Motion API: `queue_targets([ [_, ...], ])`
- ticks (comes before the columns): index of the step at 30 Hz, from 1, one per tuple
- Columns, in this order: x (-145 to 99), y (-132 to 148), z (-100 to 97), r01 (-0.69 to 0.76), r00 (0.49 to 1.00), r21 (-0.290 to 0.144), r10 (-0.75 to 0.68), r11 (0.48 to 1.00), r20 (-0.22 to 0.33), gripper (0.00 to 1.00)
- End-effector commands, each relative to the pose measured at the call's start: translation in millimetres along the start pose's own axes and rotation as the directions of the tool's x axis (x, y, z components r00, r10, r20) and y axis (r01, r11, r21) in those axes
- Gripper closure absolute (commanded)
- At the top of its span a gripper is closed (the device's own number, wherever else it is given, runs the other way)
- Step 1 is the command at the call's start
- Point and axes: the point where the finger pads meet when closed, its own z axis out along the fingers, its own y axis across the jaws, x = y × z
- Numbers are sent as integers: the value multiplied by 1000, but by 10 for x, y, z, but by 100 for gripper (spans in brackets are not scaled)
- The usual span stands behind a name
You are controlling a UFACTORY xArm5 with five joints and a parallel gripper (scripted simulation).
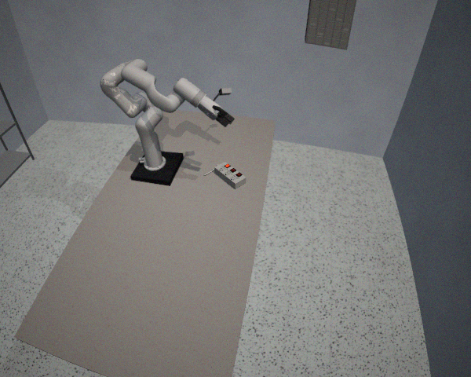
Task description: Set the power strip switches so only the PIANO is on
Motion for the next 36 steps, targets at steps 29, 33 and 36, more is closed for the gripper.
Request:
queue_targets([
  [29, 11, 14, -7, 0, 1000, -3, 0, 1000, -2, 100],
  [33, 11, 14, -7, 0, 1000, -3, 0, 1000, -2, 100],
  [36, 11, 14, -7, 0, 1000, -3, 0, 1000, -2, 100],
])
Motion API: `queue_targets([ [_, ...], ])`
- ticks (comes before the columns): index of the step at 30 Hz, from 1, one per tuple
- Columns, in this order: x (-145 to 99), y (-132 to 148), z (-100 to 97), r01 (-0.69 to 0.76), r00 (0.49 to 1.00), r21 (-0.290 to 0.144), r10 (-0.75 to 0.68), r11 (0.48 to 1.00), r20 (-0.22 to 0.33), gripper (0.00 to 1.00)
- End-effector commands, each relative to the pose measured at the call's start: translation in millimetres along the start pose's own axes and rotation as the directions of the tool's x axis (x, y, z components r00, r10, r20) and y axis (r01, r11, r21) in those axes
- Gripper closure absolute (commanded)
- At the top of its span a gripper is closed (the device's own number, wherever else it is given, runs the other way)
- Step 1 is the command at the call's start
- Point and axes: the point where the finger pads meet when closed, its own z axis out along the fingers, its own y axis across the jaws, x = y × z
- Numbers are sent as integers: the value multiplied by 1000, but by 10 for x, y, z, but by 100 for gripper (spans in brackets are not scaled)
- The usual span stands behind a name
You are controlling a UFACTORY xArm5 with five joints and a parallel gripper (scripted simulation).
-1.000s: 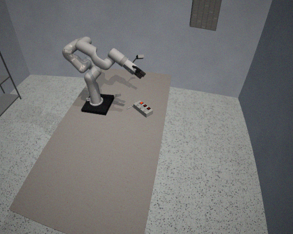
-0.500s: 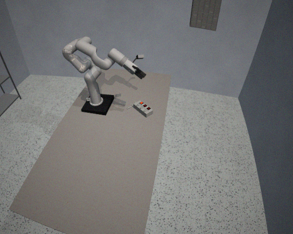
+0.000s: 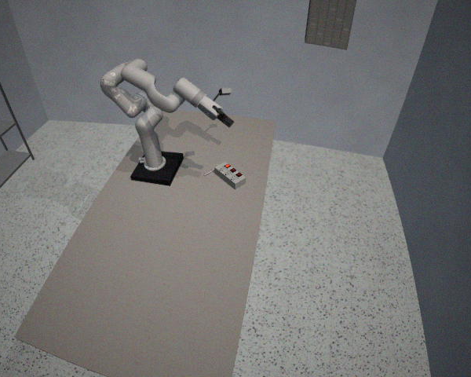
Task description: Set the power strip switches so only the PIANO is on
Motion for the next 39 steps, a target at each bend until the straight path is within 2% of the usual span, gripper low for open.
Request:
queue_targets([
  [1, 11, 14, -7, 0, 1000, -3, 0, 1000, -2, 100],
  [15, 30, 32, 4, 11, 1000, 2, -11, 1000, 0, 100],
  [20, 115, 111, 58, 62, 998, 22, -62, 998, 12, 100],
  [24, 249, 233, 153, 144, 989, 58, -146, 988, 26, 100],
  [28, 442, 399, 310, 264, 962, 116, -269, 958, 35, 100],
  [29, 442, 399, 310, 264, 962, 116, -269, 958, 35, 100],
  [30, 497, 444, 361, 299, 951, 134, -306, 945, 36, 100],
  [32, 497, 444, 361, 299, 951, 134, -306, 945, 36, 100],
  [35, 677, 581, 544, 414, 904, 196, -427, 889, 27, 100],
  [38, 739, 625, 615, 455, 883, 218, -470, 864, 20, 100],
  [39, 802, 666, 691, 496, 858, 242, -513, 834, 11, 100],
])
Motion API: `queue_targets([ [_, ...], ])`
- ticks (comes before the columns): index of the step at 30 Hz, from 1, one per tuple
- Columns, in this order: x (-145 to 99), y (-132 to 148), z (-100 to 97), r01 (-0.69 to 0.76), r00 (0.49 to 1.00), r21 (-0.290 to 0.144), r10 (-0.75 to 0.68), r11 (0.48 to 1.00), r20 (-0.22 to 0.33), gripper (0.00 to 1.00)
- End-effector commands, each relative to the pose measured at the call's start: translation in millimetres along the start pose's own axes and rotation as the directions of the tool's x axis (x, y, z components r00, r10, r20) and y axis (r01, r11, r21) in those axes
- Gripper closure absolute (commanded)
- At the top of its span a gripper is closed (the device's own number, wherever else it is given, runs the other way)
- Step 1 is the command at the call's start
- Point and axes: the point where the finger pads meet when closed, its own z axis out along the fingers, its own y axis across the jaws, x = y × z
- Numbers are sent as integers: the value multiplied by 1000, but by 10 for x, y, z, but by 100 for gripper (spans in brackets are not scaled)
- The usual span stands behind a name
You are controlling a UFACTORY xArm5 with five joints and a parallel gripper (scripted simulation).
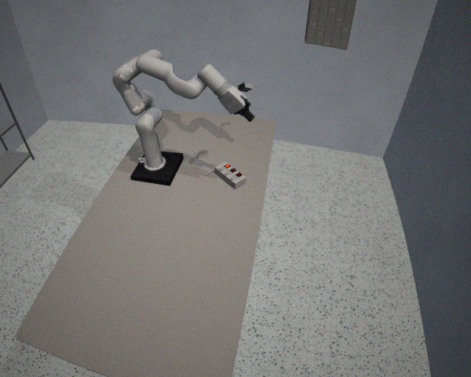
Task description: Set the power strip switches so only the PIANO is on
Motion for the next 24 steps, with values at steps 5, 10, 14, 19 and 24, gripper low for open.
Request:
queue_targets([
  [5, 189, 362, 286, 219, 975, 123, -220, 968, -2, 100],
  [10, 234, 429, 365, 273, 961, 148, -275, 950, -11, 100],
  [14, 323, 545, 538, 385, 922, 199, -385, 901, -39, 100],
  [19, 410, 632, 728, 495, 867, 246, -492, 833, -80, 100],
  [24, 492, 684, 930, 602, 796, 285, -590, 746, -135, 100],
])
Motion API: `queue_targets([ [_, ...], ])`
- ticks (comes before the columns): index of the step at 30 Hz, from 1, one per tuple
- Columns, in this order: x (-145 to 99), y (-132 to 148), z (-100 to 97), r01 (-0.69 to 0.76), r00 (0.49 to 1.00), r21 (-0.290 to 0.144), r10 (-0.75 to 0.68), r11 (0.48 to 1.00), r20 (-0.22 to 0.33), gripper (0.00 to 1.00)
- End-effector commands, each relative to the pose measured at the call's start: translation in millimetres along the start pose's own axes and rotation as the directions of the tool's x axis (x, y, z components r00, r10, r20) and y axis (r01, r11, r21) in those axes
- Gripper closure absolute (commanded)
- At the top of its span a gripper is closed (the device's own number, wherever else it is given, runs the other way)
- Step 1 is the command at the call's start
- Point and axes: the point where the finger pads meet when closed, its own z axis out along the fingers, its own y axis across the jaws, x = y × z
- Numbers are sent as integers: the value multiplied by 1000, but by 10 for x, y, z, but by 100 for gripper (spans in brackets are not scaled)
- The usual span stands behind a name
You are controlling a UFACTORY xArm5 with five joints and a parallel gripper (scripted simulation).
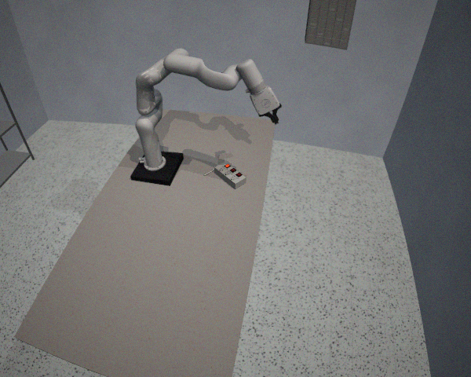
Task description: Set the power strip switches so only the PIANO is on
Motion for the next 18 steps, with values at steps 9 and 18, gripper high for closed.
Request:
queue_targets([
  [9, 68, 249, 388, 290, 956, 125, -281, 949, -86, 100],
  [18, 128, 281, 598, 423, 904, 159, -403, 892, -143, 100],
])
